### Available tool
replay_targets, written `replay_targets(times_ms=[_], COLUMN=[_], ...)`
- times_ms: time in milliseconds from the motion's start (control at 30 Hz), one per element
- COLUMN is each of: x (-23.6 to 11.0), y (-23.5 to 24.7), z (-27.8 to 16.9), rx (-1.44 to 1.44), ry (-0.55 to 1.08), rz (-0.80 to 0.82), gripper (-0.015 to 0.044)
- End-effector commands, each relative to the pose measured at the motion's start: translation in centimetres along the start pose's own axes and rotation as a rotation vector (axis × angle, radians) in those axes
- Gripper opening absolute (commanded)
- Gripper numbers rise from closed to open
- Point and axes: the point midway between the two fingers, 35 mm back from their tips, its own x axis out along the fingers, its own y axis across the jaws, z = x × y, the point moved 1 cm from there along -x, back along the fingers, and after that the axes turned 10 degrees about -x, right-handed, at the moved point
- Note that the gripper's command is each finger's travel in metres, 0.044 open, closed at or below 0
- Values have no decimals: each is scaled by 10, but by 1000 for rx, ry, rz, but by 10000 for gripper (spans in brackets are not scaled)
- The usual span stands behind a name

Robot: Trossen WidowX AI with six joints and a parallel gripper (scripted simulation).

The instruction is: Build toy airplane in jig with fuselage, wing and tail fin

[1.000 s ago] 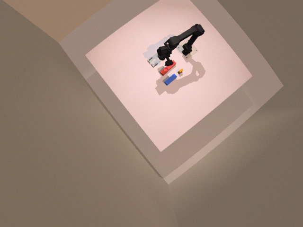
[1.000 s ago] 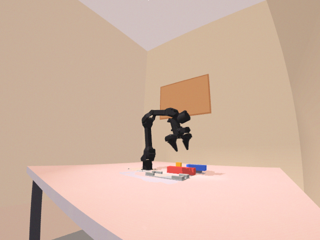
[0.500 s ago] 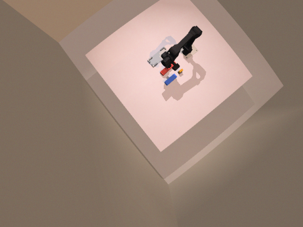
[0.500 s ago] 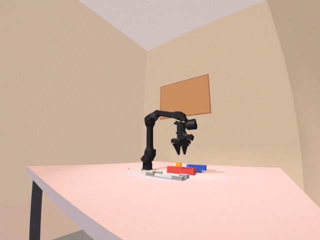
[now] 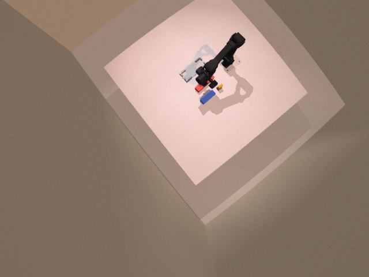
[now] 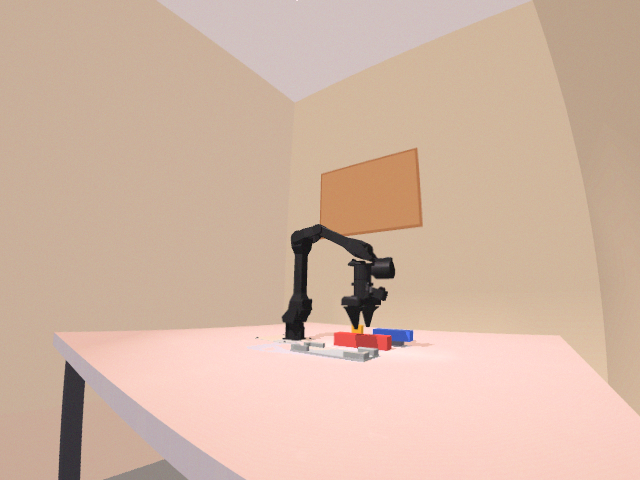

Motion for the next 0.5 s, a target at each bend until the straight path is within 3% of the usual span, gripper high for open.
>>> replay_targets(times_ms=[0, 467], x=[6, 29], y=[0, -1], z=[0, 1], rx=[-5, -5], ry=[3, 3], rz=[-3, -3], gripper=[440, 440])
